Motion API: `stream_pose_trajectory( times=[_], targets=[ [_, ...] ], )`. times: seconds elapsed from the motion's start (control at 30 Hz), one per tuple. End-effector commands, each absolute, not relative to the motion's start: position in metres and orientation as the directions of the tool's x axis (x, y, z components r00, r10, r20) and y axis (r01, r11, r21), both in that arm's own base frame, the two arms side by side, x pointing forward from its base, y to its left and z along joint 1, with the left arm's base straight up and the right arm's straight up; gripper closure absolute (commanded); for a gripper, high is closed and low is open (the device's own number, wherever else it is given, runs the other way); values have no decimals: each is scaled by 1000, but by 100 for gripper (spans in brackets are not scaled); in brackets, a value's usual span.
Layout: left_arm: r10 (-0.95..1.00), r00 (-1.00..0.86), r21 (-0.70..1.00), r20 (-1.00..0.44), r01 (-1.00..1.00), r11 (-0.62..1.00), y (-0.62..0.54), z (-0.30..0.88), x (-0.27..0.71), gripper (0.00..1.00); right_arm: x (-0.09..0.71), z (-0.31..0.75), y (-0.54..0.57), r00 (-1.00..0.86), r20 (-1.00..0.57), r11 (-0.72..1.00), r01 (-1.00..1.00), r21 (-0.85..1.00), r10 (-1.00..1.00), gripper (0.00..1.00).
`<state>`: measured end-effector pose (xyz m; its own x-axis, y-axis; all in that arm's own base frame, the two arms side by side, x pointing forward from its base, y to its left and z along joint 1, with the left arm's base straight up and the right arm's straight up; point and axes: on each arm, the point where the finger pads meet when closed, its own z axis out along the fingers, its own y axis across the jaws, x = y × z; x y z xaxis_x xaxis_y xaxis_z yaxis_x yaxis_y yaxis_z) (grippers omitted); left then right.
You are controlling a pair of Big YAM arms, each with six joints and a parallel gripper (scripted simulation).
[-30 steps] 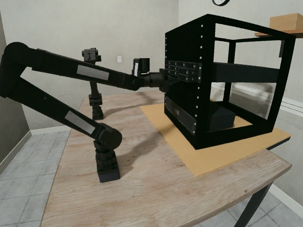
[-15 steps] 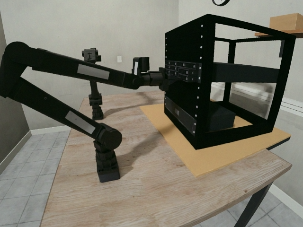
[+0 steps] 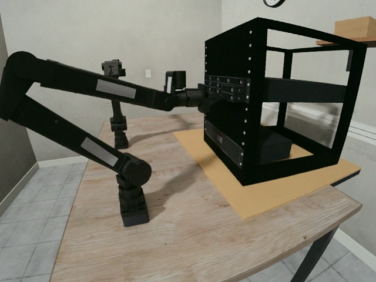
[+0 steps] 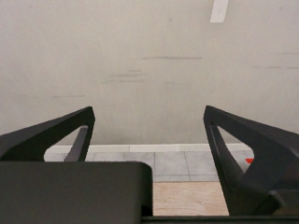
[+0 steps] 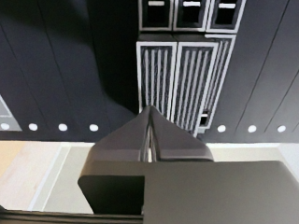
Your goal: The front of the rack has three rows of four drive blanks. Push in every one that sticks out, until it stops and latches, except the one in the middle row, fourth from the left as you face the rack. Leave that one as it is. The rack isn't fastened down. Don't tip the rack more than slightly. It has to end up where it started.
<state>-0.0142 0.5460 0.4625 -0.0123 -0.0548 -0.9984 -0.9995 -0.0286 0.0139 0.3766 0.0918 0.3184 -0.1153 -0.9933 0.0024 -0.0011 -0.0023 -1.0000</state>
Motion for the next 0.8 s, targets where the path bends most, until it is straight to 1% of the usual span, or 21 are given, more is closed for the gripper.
stream_pose_trajectory(
  times=[0.0,0.4,0.77],
  targets=[
    [0,0,0,-1000,-1000,-27,545,501,-14,0,396,361,92,-124,-51,41,77,-996,-991,100],
    [0,0,0,-1000,-1000,-27,545,501,-14,0,407,348,92,-115,-38,31,59,-998,-993,100],
    [0,0,0,-1000,-1000,-27,545,501,-14,0,413,359,89,-124,-48,38,78,-996,-991,100]
  ],
)
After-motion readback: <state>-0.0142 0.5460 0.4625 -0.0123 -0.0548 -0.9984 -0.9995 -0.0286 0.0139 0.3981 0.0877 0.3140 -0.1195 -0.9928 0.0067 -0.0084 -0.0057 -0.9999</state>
